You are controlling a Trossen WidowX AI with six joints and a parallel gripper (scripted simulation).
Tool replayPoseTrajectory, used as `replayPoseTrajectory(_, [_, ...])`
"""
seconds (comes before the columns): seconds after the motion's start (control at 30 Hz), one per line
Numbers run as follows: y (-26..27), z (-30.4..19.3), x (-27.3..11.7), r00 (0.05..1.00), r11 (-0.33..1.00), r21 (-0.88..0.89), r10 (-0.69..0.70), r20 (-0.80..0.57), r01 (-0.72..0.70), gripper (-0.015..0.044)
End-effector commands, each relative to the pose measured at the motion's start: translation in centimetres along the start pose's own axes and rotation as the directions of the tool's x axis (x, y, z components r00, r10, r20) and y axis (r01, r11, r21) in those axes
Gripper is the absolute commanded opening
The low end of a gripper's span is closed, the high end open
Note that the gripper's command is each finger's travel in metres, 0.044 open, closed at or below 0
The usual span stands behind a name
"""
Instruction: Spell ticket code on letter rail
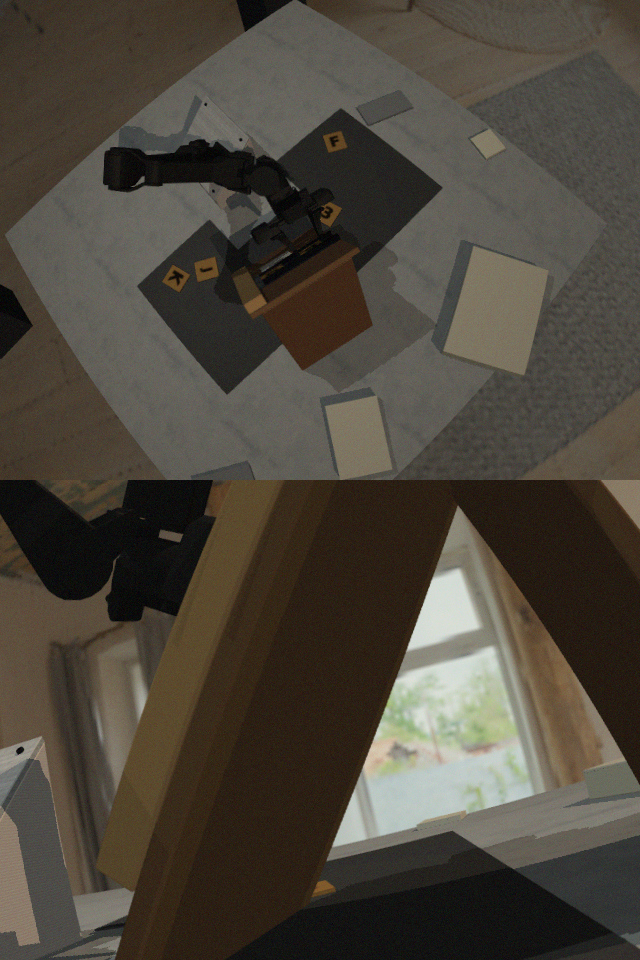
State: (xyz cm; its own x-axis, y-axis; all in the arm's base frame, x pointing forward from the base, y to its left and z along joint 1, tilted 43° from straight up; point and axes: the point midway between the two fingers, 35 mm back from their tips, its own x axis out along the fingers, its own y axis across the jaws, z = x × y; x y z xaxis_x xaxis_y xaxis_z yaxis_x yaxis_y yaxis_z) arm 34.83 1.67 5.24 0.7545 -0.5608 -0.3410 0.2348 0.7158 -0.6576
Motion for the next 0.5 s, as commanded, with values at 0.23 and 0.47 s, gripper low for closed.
replayPoseTrajectory(0.23, [-0.6,-0.11,-0.03,1.0,1.0,-0.008,0.004,-0.001,-0.004,0.0])
replayPoseTrajectory(0.47, [-0.97,-0.12,-0.02,1.0,1.0,-0.008,0.003,-0.001,-0.003,0.0])
